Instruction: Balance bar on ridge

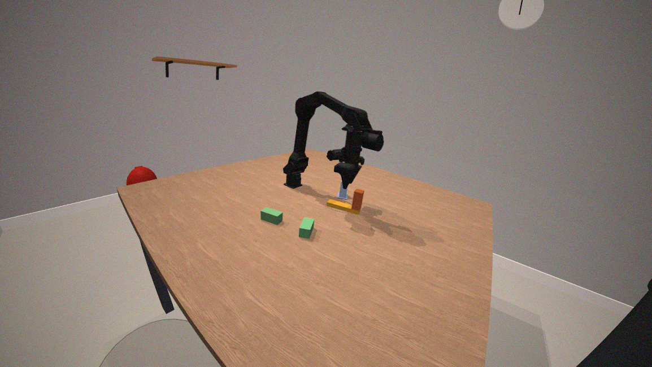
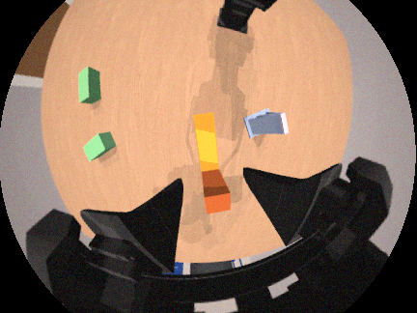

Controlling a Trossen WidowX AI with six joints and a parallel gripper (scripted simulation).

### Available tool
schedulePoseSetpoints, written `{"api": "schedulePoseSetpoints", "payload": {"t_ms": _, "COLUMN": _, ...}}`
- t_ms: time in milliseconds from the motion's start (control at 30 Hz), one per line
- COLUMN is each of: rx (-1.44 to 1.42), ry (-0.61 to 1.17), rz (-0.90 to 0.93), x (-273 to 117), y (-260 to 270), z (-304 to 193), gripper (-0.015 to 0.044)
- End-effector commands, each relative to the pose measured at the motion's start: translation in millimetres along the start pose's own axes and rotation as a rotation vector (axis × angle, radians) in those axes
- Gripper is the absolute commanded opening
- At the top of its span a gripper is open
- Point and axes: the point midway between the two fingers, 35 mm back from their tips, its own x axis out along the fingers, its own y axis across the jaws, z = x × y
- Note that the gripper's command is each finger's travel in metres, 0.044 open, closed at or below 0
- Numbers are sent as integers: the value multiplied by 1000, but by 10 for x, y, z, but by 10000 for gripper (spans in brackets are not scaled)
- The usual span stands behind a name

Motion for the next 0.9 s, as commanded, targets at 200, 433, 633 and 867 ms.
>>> {"api": "schedulePoseSetpoints", "payload": {"t_ms": 200, "rx": 4, "ry": -8, "rz": -7, "x": 645, "y": -35, "z": 72, "gripper": 315}}
{"api": "schedulePoseSetpoints", "payload": {"t_ms": 433, "rx": 4, "ry": -8, "rz": -7, "x": 663, "y": -36, "z": 74, "gripper": 315}}
{"api": "schedulePoseSetpoints", "payload": {"t_ms": 633, "rx": 4, "ry": -8, "rz": -7, "x": 741, "y": -36, "z": 73, "gripper": 315}}
{"api": "schedulePoseSetpoints", "payload": {"t_ms": 867, "rx": 4, "ry": -8, "rz": -7, "x": 857, "y": -37, "z": 75, "gripper": 315}}
